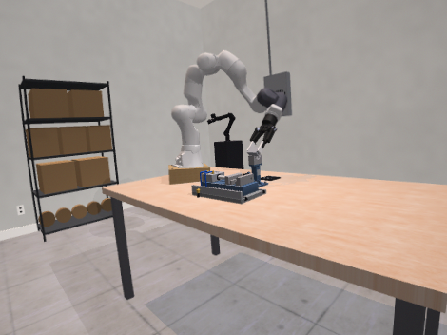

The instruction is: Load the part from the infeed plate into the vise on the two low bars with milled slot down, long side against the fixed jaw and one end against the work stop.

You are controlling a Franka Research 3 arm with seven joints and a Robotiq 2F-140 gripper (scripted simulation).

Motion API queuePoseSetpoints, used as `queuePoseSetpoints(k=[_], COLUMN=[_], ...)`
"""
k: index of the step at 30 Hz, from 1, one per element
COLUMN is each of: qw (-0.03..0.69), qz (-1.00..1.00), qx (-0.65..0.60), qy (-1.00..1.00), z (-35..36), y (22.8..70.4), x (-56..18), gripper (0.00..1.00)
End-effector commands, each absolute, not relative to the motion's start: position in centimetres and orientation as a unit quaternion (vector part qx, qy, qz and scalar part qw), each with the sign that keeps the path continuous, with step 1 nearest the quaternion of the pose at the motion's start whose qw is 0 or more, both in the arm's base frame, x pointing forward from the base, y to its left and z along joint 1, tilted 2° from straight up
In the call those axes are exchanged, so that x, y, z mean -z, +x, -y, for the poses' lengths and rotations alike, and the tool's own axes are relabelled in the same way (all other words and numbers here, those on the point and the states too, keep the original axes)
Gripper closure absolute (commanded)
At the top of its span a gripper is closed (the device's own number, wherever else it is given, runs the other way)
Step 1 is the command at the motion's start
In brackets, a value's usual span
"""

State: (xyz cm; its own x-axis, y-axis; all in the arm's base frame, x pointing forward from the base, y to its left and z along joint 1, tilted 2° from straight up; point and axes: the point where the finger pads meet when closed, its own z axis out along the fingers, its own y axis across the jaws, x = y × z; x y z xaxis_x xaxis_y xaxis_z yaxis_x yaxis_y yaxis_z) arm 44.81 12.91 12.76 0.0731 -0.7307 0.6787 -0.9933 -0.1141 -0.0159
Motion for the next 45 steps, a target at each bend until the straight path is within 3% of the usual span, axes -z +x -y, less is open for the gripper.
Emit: queuePoseSetpoints(k=[1, 45], qw=[0.236, 0.236], qz=[0.623, 0.623], qx=[-0.280, -0.280], qy=[0.691, 0.691], z=[-12.9, -13.2], y=[45.0, 45.2], x=[-12.8, -11.5], gripper=[1.00, 1.00])
